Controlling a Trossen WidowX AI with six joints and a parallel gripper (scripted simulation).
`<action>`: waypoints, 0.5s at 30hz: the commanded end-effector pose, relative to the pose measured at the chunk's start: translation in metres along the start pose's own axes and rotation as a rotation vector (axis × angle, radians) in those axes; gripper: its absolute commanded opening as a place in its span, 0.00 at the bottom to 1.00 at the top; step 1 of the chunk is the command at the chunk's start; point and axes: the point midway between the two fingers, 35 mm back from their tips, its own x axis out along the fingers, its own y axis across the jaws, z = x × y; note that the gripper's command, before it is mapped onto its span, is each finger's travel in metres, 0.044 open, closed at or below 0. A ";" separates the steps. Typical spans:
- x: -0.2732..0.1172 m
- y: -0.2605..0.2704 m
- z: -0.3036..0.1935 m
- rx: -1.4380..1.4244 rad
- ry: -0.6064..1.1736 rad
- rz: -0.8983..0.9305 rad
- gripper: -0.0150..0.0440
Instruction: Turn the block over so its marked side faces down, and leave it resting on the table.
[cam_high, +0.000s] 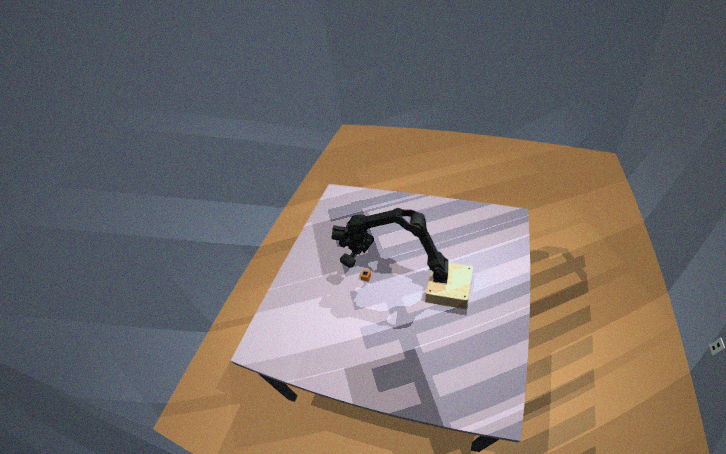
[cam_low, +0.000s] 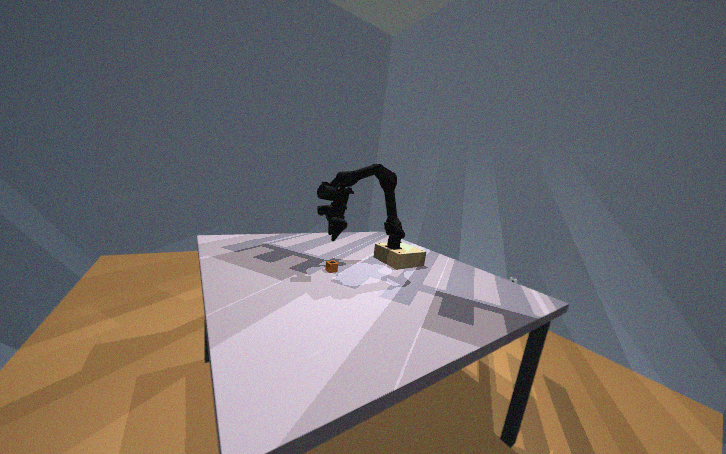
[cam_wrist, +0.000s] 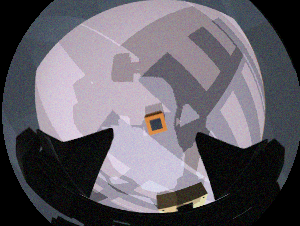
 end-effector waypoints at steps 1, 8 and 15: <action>0.044 -0.004 -0.019 -0.318 0.135 0.056 1.00; 0.044 -0.006 -0.019 -0.318 0.135 0.056 1.00; 0.079 -0.006 -0.024 -0.318 0.135 0.056 1.00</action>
